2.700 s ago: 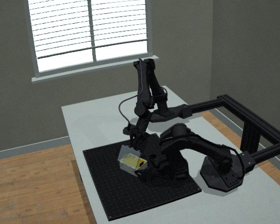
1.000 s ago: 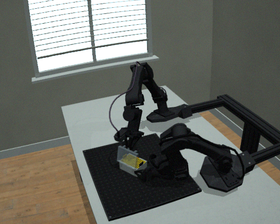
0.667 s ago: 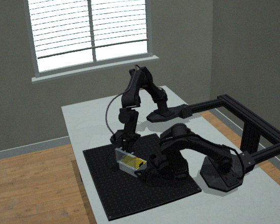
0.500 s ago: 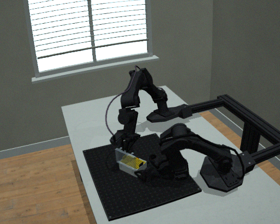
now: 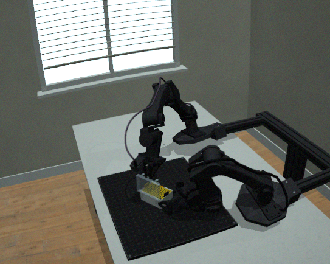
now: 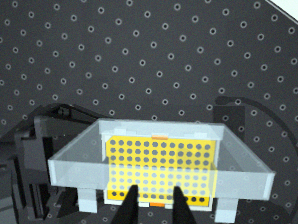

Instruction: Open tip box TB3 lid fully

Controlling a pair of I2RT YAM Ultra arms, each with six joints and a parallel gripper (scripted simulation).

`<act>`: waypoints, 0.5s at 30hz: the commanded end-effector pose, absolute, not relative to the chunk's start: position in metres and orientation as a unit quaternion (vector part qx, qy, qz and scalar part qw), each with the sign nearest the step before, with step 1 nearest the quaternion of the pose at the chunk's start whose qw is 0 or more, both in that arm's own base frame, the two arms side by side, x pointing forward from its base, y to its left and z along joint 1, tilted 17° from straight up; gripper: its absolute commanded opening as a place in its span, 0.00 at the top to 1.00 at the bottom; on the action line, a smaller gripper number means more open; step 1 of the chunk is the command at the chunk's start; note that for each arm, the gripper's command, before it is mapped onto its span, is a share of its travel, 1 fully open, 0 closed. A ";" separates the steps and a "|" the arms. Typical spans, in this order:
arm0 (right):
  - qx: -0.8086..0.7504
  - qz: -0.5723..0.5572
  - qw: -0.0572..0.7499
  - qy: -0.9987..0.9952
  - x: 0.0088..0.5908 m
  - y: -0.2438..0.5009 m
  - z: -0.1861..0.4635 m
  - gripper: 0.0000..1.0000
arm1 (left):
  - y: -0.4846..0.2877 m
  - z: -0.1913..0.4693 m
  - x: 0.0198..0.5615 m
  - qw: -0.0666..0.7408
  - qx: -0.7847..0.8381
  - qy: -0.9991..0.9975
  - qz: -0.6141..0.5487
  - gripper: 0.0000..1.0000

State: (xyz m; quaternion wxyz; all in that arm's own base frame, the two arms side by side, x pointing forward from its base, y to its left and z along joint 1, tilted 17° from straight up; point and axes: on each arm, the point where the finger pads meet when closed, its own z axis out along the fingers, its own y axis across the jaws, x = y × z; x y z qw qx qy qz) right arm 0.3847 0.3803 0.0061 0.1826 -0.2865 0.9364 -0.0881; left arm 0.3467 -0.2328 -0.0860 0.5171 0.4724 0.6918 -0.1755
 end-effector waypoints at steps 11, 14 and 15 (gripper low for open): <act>-0.281 -0.073 0.223 0.931 0.388 0.395 0.046 0.61 | -0.234 -0.090 0.348 0.510 0.471 0.697 -0.179 0.16; -0.281 -0.072 0.225 0.930 0.388 0.396 0.048 0.61 | -0.234 -0.090 0.348 0.510 0.471 0.697 -0.179 0.16; -0.282 -0.074 0.222 0.930 0.386 0.394 0.046 0.61 | -0.234 -0.090 0.348 0.510 0.471 0.697 -0.179 0.16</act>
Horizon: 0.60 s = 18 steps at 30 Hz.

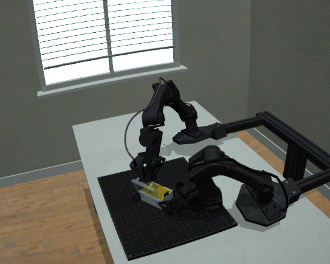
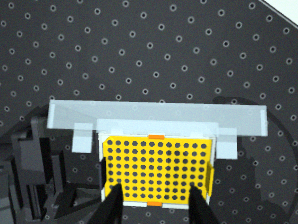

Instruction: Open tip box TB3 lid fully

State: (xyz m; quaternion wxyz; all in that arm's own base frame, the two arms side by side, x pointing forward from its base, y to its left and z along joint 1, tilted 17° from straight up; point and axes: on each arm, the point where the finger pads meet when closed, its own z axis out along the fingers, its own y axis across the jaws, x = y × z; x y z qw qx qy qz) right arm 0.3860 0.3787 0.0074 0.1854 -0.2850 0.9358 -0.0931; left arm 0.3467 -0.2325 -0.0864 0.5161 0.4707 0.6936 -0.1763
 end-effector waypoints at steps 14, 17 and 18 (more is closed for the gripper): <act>-0.284 -0.075 0.212 0.932 0.369 0.394 0.065 0.61 | -0.234 -0.090 0.348 0.510 0.471 0.697 -0.179 0.16; -0.280 -0.074 0.215 0.933 0.373 0.393 0.064 0.61 | -0.234 -0.090 0.348 0.510 0.471 0.697 -0.179 0.16; -0.284 -0.076 0.211 0.932 0.373 0.391 0.060 0.61 | -0.234 -0.090 0.348 0.510 0.471 0.697 -0.179 0.16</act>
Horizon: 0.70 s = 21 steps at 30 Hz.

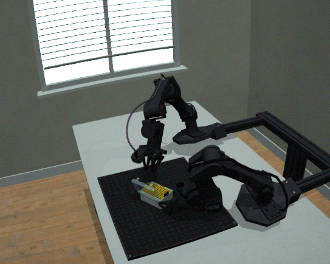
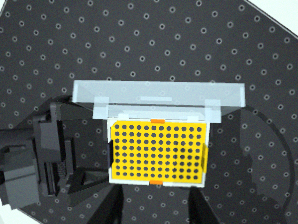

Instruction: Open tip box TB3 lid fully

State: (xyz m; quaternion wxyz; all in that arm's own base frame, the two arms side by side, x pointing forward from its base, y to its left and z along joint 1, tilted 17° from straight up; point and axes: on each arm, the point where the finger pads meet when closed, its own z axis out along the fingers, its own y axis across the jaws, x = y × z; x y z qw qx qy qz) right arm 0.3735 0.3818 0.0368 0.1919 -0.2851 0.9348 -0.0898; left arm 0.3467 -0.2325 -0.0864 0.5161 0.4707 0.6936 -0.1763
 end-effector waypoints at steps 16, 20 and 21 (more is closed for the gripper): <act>-0.343 -0.061 0.260 0.901 0.384 0.400 0.070 0.00 | -0.234 -0.090 0.348 0.510 0.471 0.697 -0.179 0.16; -0.369 -0.055 0.273 0.887 0.382 0.398 0.077 0.00 | -0.234 -0.090 0.348 0.510 0.471 0.697 -0.179 0.16; -0.373 -0.055 0.276 0.884 0.383 0.396 0.079 0.00 | -0.234 -0.090 0.348 0.510 0.471 0.697 -0.179 0.16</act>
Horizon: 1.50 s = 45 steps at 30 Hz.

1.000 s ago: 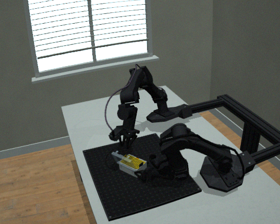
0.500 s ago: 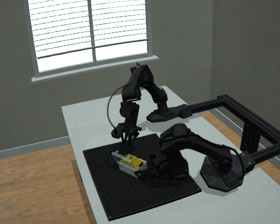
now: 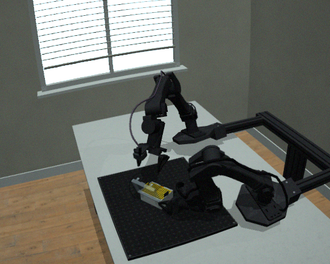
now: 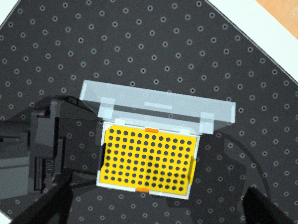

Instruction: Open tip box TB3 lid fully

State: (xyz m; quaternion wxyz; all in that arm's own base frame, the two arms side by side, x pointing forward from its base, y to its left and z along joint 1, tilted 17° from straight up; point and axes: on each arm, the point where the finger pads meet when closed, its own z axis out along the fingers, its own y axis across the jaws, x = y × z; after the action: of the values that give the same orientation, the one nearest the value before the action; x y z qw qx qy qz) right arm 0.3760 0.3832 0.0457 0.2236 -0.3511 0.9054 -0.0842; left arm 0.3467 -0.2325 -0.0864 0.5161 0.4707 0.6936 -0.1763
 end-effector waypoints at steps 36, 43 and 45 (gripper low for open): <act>-0.385 -0.060 0.277 0.878 0.379 0.387 0.081 0.00 | -0.225 -0.077 0.341 0.520 0.472 0.690 -0.176 0.00; -0.385 -0.060 0.277 0.878 0.379 0.387 0.081 0.00 | -0.213 -0.073 0.333 0.515 0.472 0.693 -0.177 0.00; -0.385 -0.060 0.277 0.878 0.379 0.387 0.081 0.00 | -0.213 -0.073 0.333 0.515 0.472 0.693 -0.177 0.00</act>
State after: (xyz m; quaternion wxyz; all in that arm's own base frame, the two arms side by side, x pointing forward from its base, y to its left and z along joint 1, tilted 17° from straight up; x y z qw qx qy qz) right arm 0.3761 0.3806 0.0619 0.2550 -0.3870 0.8831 -0.0724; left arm 0.3369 -0.2135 -0.0809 0.5118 0.4653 0.7014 -0.1719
